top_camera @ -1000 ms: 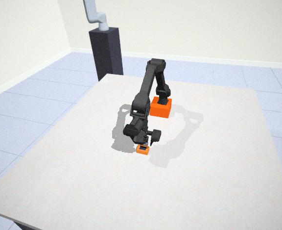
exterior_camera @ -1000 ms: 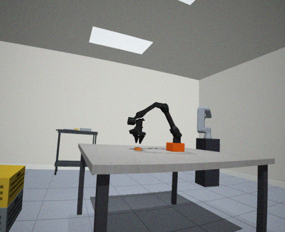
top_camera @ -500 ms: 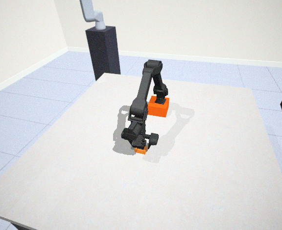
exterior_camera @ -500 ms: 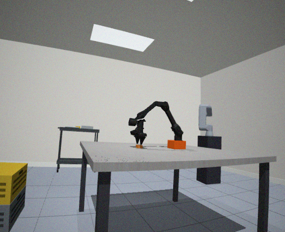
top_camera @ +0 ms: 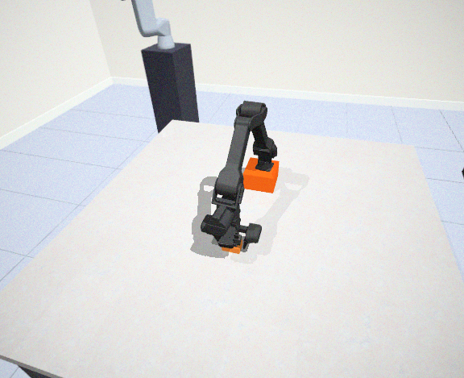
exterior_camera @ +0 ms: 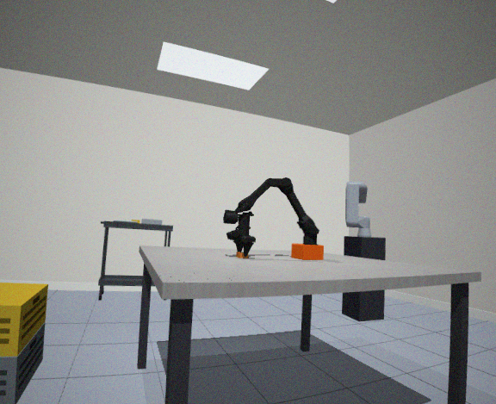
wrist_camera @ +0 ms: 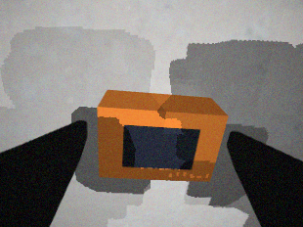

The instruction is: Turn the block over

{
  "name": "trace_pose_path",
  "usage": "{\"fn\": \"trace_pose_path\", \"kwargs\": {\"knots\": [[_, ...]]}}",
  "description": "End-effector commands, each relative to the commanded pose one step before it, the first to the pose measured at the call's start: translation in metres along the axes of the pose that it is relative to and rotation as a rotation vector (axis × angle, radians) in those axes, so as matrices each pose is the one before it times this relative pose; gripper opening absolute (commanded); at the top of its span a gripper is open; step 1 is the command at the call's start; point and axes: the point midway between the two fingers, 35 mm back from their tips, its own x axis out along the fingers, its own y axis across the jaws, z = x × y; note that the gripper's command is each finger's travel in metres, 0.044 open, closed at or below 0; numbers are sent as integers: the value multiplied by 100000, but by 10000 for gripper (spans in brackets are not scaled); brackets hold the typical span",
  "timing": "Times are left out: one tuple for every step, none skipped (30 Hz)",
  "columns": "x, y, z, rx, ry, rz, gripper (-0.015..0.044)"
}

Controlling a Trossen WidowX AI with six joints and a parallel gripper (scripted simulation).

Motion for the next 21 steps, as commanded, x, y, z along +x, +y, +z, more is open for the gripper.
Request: {"fn": "trace_pose_path", "kwargs": {"knots": [[111,112,-11,-462,-164,634,335],[0,0,0,0,0,0,309],[0,0,0,0,0,0,302],[0,0,0,0,0,0,295],[0,0,0,0,0,0,289],[0,0,0,0,0,0,282],[0,0,0,0,0,0,275],[0,0,0,0,0,0,269],[0,0,0,0,0,0,262],[0,0,0,0,0,0,255],[0,0,0,0,0,0,249],[0,0,0,0,0,0,242],[0,0,0,0,0,0,235],[0,0,0,0,0,0,229],[0,0,0,0,0,0,222],[0,0,0,0,0,0,215],[0,0,0,0,0,0,209],[0,0,0,0,0,0,202],[0,0,0,0,0,0,195],[0,0,0,0,0,0,189],[0,0,0,0,0,0,182]]}}
